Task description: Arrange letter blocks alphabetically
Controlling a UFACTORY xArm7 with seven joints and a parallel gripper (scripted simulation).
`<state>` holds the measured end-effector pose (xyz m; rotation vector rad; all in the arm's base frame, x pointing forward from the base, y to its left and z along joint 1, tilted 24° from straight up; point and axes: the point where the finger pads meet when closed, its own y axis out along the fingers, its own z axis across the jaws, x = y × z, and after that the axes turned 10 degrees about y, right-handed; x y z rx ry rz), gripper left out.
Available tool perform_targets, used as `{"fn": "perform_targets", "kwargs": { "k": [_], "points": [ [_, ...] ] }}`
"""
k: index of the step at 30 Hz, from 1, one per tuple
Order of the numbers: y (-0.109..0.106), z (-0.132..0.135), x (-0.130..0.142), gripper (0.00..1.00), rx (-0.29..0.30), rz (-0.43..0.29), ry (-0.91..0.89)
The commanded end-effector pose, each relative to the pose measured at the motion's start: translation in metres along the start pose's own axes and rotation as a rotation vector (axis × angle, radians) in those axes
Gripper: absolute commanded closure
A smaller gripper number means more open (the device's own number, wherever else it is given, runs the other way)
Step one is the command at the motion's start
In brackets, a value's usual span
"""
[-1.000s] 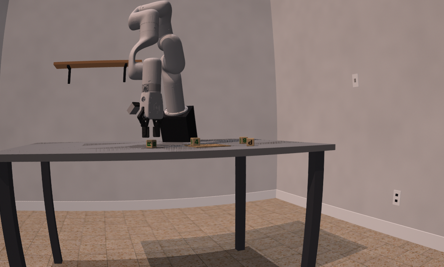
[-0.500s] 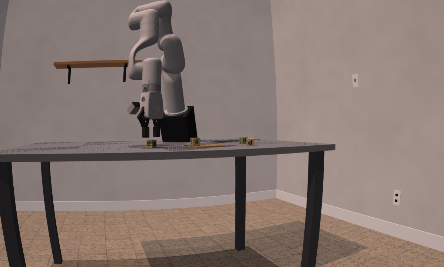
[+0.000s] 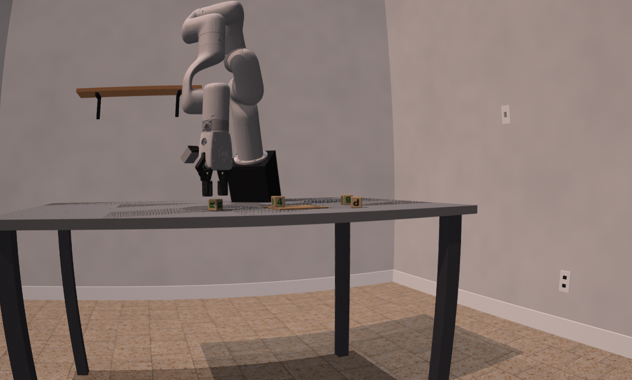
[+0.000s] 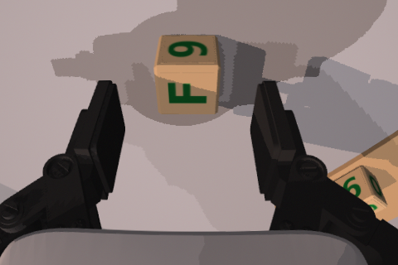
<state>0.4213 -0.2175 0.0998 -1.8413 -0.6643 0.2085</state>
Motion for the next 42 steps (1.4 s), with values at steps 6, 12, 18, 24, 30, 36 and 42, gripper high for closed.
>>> {"fn": "perform_targets", "kwargs": {
  "k": [6, 12, 18, 24, 30, 36, 42],
  "points": [
    [0.012, -0.001, 0.001, 0.31, -0.003, 0.000, 0.000],
    [0.025, -0.001, 0.001, 0.31, -0.003, 0.000, 0.000],
    [0.031, -0.001, 0.001, 0.31, -0.003, 0.000, 0.000],
    [0.032, -0.001, 0.001, 0.31, -0.003, 0.000, 0.000],
    [0.032, -0.001, 0.001, 0.31, -0.003, 0.000, 0.000],
    [0.032, -0.001, 0.001, 0.31, -0.003, 0.000, 0.000],
    [0.032, -0.001, 0.001, 0.31, -0.003, 0.000, 0.000]
  ]
}}
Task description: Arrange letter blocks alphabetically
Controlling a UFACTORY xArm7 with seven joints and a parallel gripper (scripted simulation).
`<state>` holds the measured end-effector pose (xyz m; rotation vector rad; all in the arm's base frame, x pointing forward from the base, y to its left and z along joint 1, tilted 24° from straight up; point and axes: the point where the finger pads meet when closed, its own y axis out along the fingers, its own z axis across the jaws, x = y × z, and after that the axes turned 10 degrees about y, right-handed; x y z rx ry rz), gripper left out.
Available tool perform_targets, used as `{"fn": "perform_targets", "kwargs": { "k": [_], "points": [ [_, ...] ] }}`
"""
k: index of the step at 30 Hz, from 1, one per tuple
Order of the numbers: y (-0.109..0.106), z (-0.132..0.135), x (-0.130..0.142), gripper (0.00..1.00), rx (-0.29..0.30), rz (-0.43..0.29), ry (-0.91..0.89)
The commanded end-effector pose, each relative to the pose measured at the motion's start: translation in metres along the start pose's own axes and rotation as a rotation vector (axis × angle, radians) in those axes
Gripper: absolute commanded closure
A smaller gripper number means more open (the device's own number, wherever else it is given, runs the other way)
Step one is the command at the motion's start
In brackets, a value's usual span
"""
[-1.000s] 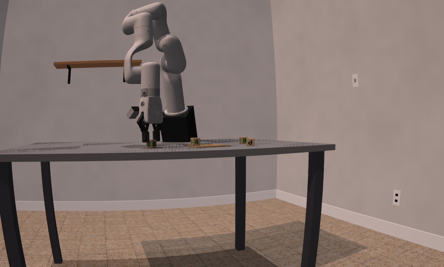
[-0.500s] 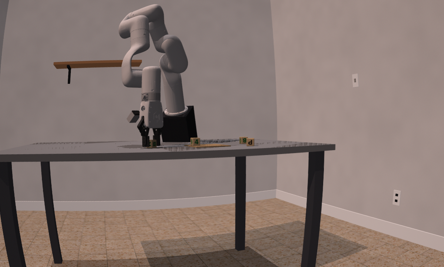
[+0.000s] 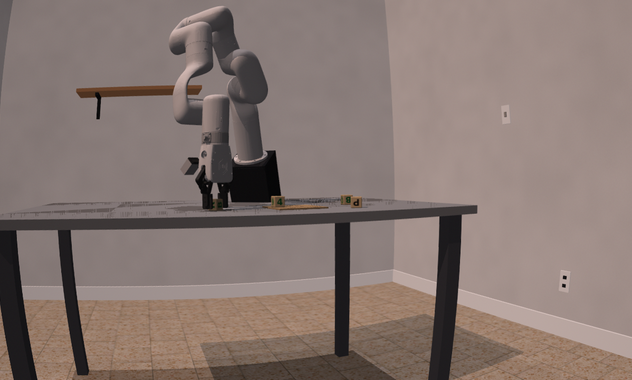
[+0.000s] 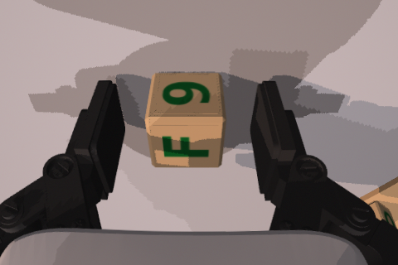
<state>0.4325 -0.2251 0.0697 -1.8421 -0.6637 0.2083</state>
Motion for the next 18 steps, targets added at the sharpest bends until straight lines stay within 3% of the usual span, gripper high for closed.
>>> {"fn": "perform_targets", "kwargs": {
  "k": [1, 15, 16, 18],
  "points": [
    [-0.0006, -0.0009, 0.0006, 0.31, -0.002, -0.001, -0.001],
    [-0.0006, -0.0009, 0.0006, 0.31, -0.002, -0.001, -0.001],
    [-0.0006, -0.0009, 0.0006, 0.53, -0.002, -0.001, -0.001],
    [-0.0006, -0.0009, 0.0006, 0.53, -0.002, -0.001, -0.001]
  ]
}}
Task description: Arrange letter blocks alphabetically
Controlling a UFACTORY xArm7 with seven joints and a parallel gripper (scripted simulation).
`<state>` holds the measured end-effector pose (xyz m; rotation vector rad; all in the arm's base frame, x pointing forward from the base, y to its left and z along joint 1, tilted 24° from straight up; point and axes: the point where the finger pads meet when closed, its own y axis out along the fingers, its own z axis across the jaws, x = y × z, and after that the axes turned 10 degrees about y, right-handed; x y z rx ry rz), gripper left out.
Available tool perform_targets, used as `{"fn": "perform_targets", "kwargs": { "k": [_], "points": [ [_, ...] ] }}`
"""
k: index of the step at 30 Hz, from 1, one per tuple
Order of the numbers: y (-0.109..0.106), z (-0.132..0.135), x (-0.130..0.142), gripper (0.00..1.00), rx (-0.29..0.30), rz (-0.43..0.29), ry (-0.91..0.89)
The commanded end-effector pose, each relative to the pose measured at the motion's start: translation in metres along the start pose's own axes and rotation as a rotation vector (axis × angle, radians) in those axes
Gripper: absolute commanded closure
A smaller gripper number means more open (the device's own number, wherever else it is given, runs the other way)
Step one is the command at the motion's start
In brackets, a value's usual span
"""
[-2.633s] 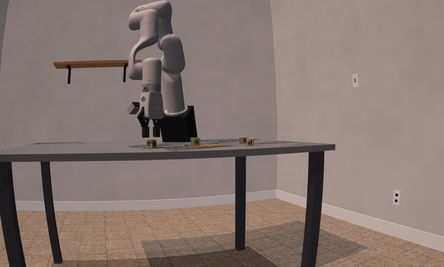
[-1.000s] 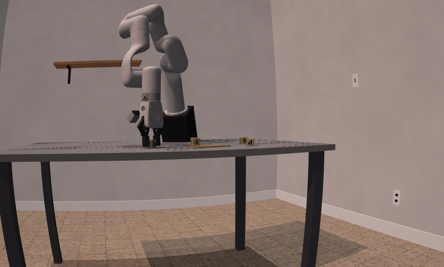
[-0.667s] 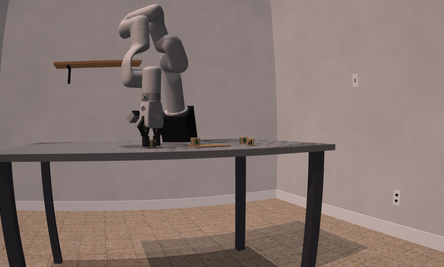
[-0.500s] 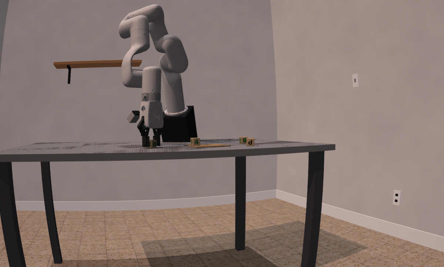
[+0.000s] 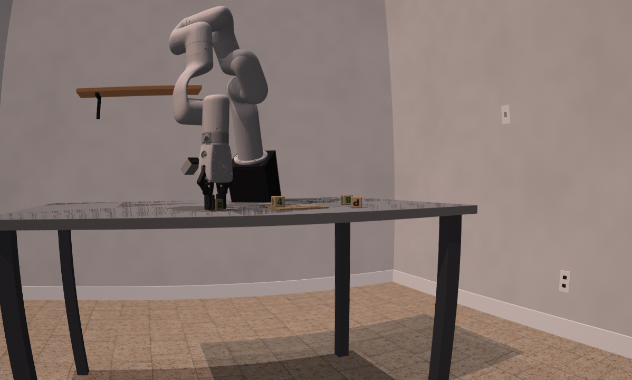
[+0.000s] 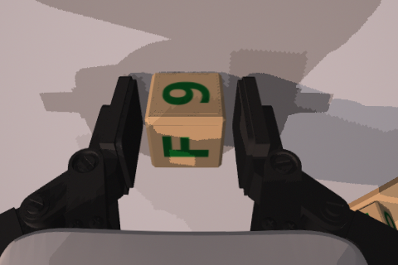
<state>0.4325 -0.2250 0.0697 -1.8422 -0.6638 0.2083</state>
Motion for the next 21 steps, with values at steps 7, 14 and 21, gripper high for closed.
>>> {"fn": "perform_targets", "kwargs": {
  "k": [7, 14, 21],
  "points": [
    [-0.0006, -0.0009, 0.0006, 0.53, -0.002, -0.001, -0.001],
    [-0.0006, -0.0009, 0.0006, 0.53, -0.002, -0.001, -0.001],
    [-0.0006, -0.0009, 0.0006, 0.73, -0.002, -0.001, -0.001]
  ]
}}
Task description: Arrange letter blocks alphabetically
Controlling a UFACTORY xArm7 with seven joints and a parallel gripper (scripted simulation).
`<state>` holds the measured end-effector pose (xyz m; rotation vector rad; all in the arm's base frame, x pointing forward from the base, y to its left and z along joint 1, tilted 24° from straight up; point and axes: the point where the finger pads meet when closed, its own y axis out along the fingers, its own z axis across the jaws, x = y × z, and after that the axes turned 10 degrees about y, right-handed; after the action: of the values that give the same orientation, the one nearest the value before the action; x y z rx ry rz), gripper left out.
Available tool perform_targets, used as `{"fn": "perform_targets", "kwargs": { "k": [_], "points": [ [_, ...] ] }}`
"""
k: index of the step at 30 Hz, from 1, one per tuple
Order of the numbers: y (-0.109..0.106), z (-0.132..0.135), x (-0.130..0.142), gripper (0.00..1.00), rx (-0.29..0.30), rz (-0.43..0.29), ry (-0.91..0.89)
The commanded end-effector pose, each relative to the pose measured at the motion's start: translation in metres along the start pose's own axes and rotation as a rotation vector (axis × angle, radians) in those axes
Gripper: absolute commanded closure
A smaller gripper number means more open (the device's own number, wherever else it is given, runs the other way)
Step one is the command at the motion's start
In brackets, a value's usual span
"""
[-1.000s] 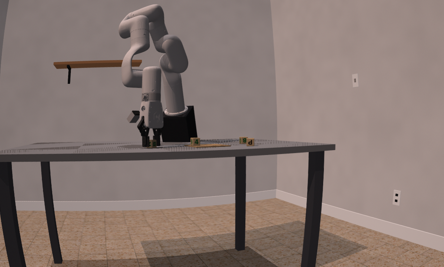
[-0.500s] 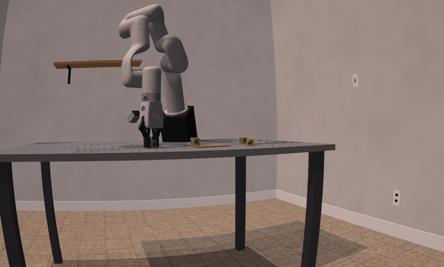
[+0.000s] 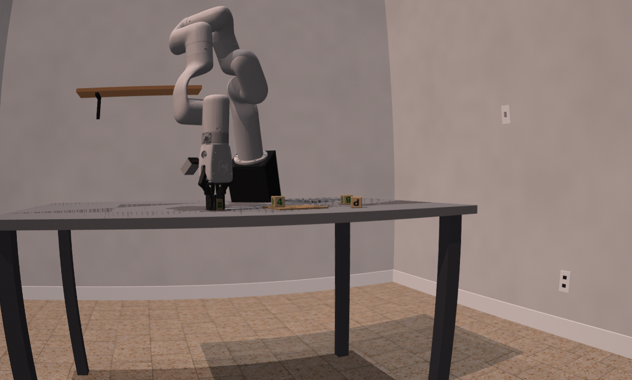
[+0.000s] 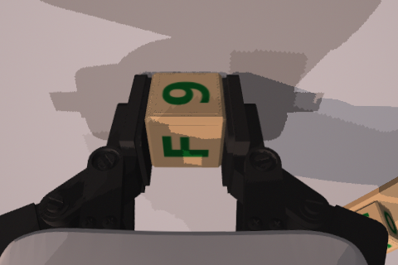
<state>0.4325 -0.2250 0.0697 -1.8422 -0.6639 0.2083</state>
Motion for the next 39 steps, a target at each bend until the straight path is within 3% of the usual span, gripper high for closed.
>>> {"fn": "perform_targets", "kwargs": {
  "k": [1, 39],
  "points": [
    [-0.0006, -0.0009, 0.0005, 0.73, -0.002, -0.001, 0.000],
    [-0.0043, -0.0010, 0.0006, 0.73, -0.002, -0.001, -0.001]
  ]
}}
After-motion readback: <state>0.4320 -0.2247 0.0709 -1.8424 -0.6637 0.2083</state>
